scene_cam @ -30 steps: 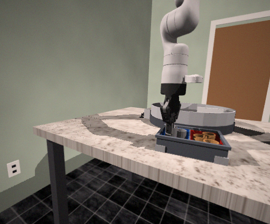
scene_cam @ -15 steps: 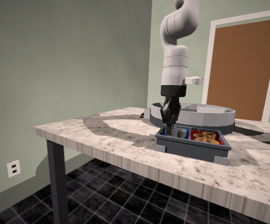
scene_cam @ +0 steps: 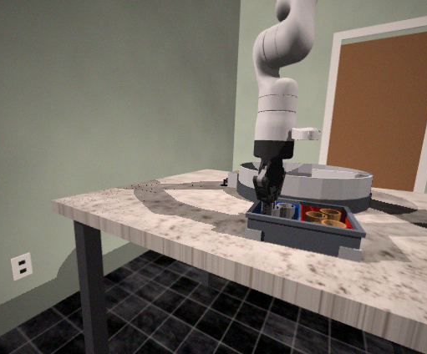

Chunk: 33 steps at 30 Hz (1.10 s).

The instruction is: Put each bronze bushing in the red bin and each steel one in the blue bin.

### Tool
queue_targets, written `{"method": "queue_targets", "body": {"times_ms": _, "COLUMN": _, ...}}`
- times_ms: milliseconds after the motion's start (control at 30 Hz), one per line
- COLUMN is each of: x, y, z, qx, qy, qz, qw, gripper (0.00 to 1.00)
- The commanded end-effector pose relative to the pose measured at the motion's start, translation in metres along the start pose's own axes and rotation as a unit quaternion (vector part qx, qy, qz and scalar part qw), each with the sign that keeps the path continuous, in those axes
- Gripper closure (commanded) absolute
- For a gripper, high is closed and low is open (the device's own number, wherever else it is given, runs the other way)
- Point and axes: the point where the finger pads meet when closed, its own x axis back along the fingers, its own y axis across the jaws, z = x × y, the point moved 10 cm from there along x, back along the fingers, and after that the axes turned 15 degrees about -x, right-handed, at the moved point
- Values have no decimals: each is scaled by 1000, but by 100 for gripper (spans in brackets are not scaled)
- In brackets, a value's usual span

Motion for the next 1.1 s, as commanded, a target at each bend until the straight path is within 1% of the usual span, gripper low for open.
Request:
{"method": "queue_targets", "body": {"times_ms": 0, "x": 0, "y": 0, "z": 0, "qx": 0, "qy": 0, "qz": 0, "qw": 1000, "gripper": 100}}
{"method": "queue_targets", "body": {"times_ms": 500, "x": 0, "y": 0, "z": 0, "qx": 0, "qy": 0, "qz": 0, "qw": 1000, "gripper": 100}}
{"method": "queue_targets", "body": {"times_ms": 533, "x": 0, "y": 0, "z": 0, "qx": 0, "qy": 0, "qz": 0, "qw": 1000, "gripper": 81}}
{"method": "queue_targets", "body": {"times_ms": 1067, "x": 0, "y": 0, "z": 0, "qx": 0, "qy": 0, "qz": 0, "qw": 1000, "gripper": 81}}
